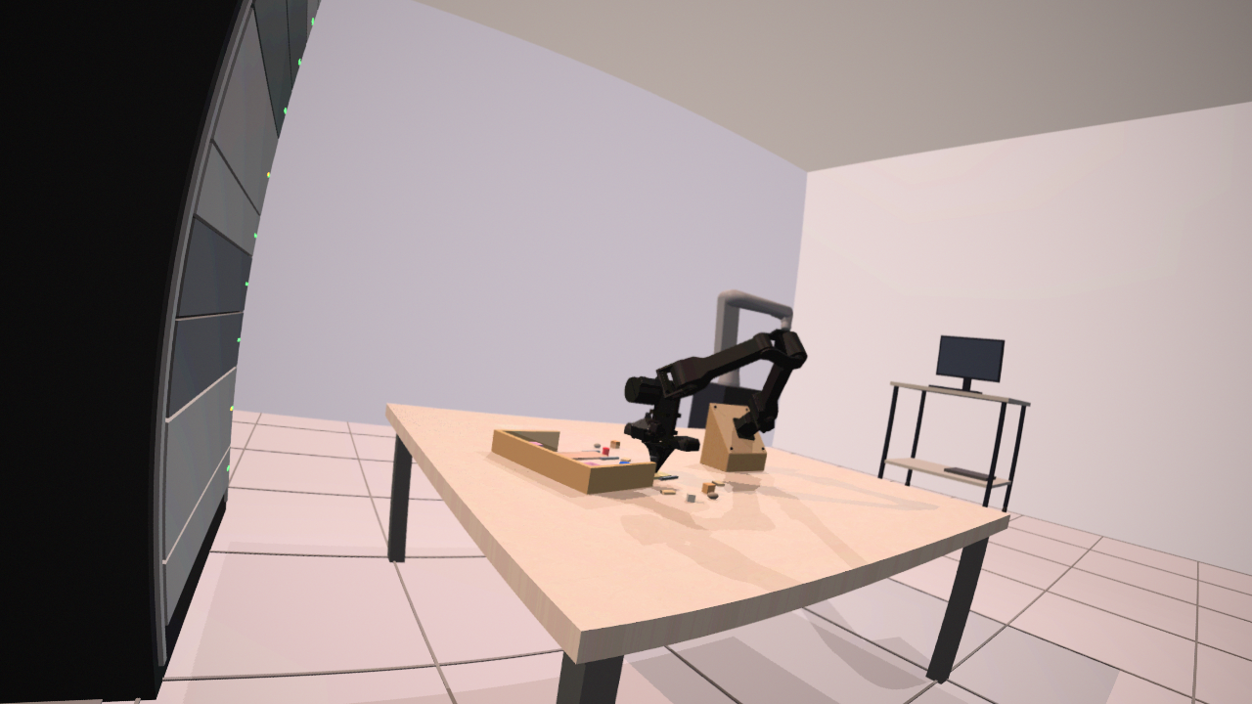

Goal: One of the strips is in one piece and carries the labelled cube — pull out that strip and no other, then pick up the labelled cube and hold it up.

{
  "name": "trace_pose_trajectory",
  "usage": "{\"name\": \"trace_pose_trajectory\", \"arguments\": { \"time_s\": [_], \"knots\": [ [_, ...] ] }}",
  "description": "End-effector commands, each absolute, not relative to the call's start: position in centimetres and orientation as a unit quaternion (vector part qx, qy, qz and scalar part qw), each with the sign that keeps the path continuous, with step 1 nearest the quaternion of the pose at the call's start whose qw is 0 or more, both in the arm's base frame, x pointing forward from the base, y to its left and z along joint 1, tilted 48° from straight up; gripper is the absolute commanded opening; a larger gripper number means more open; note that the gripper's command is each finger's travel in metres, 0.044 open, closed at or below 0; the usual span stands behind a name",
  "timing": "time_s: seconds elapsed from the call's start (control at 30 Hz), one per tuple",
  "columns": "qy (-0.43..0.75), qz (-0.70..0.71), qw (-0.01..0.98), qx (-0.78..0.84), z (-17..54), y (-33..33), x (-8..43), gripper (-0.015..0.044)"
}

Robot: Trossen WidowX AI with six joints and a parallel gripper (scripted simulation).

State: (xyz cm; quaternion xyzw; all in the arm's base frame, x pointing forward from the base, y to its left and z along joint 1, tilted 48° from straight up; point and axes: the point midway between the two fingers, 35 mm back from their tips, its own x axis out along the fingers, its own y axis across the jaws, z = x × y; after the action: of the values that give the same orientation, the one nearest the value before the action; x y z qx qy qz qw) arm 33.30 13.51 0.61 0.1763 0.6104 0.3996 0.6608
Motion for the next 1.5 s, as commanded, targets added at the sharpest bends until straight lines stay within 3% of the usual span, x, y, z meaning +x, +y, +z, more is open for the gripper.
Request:
{"name": "trace_pose_trajectory", "arguments": {
  "time_s": [0.0, 1.47],
  "knots": [
    [0.617, 0.401, 0.654, 0.177, 0.1, 13.5, 32.1, 0.0],
    [0.618, 0.4, 0.653, 0.178, -1.3, 11.9, 25.8, 0.0]
  ]
}}
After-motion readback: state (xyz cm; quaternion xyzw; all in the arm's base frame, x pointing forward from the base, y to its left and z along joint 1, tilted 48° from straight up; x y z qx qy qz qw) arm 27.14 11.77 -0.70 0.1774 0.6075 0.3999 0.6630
